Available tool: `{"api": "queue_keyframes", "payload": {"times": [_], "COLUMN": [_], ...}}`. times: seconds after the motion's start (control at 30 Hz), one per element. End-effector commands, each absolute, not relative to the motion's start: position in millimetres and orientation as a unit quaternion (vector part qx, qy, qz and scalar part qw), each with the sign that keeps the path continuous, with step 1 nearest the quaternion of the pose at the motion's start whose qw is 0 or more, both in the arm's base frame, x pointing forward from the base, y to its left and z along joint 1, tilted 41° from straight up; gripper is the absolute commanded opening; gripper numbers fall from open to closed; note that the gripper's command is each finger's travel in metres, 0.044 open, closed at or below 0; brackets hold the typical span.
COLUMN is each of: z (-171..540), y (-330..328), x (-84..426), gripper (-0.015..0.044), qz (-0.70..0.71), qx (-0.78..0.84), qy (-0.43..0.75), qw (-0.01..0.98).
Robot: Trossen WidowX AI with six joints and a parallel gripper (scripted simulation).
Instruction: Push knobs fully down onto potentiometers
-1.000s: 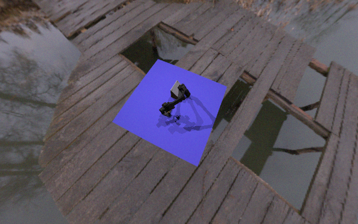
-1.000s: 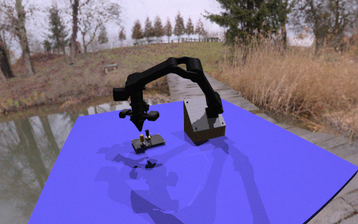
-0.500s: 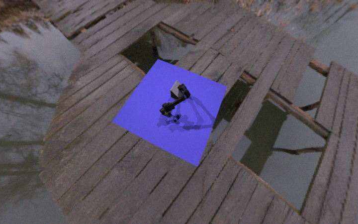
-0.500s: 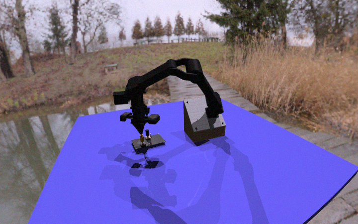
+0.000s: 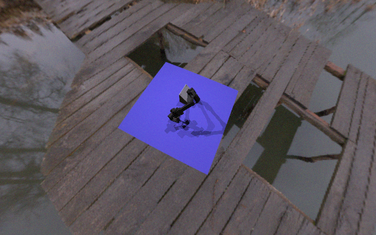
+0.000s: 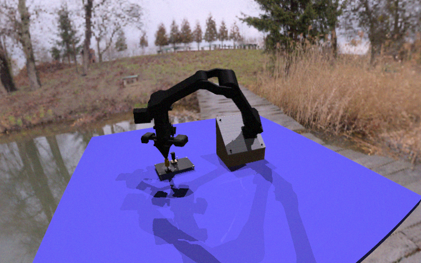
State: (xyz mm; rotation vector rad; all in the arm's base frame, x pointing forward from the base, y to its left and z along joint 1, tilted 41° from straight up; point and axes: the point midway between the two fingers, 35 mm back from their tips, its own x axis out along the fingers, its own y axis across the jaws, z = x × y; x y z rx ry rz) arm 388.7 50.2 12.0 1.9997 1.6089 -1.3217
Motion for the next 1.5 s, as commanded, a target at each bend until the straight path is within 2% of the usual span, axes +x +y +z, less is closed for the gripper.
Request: {"api": "queue_keyframes", "payload": {"times": [0.0, 1.47], "z": [11.2, 5.2], "y": [51.5, 56.7], "x": [389.0, 388.8], "gripper": [0.0000, 0.0000], "qz": [-0.453, -0.453], "qx": [0.688, 0.688], "qy": [0.553, 0.553], "qw": [0.124, 0.124]}}
